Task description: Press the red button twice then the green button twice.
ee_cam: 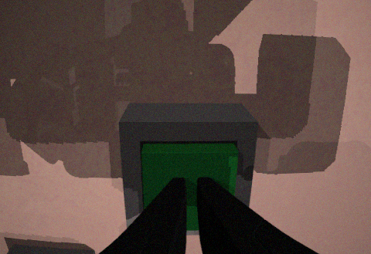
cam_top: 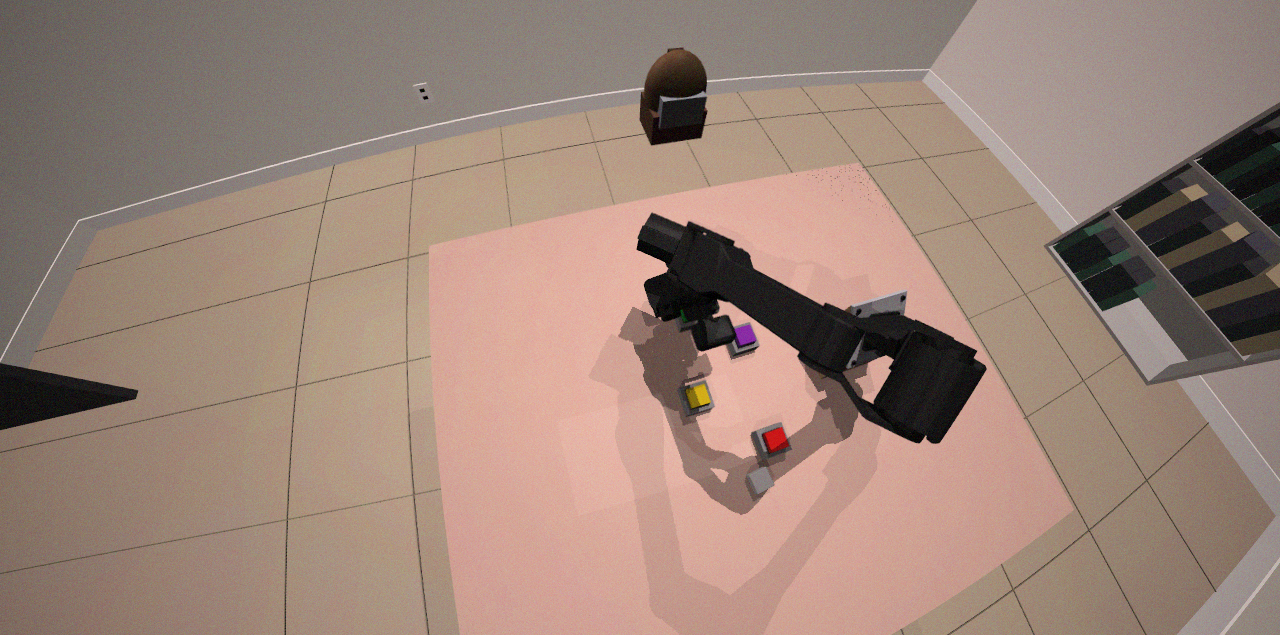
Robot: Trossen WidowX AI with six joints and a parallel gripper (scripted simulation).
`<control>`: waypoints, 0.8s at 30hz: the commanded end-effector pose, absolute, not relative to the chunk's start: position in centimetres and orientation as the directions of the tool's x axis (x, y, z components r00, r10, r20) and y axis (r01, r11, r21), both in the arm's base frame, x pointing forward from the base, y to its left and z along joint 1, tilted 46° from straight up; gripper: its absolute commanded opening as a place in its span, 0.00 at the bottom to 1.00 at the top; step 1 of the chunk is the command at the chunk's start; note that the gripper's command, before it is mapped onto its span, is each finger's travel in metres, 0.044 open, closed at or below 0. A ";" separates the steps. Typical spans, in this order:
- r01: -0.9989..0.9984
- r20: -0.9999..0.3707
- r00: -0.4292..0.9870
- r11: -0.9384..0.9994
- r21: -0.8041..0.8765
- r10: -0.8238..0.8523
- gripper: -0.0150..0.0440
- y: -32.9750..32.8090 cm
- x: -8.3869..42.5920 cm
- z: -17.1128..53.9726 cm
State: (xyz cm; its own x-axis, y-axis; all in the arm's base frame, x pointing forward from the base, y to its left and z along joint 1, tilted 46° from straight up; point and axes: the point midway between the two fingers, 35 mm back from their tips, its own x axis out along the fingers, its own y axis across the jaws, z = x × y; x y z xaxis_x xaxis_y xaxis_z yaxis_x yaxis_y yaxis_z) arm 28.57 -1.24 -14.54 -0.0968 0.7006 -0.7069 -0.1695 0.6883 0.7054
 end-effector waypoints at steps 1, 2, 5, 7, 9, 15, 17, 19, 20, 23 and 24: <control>-0.169 -0.707 -0.097 0.688 0.705 0.701 0.29 -1.4 28.6 -14.4; -0.166 -0.707 -0.098 0.689 0.706 0.701 0.29 -2.0 28.7 -13.8; -0.160 -0.705 -0.100 0.688 0.708 0.702 0.29 -3.5 28.8 -12.3; -0.160 -0.705 -0.100 0.688 0.708 0.702 0.29 -3.5 28.8 -12.3; -0.160 -0.705 -0.100 0.688 0.708 0.702 0.29 -3.5 28.8 -12.3; -0.160 -0.705 -0.100 0.688 0.708 0.702 0.29 -3.0 28.7 -12.8; -0.160 -0.705 -0.100 0.688 0.708 0.702 0.29 -2.8 28.7 -13.0; -0.160 -0.705 -0.100 0.688 0.708 0.702 0.29 -2.6 28.7 -13.3; -0.160 -0.705 -0.100 0.688 0.708 0.702 0.29 -2.5 28.6 -13.4; -0.160 -0.705 -0.100 0.688 0.708 0.702 0.29 -2.1 28.6 -13.7; -0.160 -0.705 -0.100 0.688 0.708 0.703 0.29 -2.0 28.6 -13.8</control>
State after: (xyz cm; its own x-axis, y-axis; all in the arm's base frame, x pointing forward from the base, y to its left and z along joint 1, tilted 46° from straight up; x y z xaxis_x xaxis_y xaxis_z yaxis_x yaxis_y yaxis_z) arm 28.88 -2.47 -13.33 -0.0954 0.6972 -0.7105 -0.1720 0.6914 0.7016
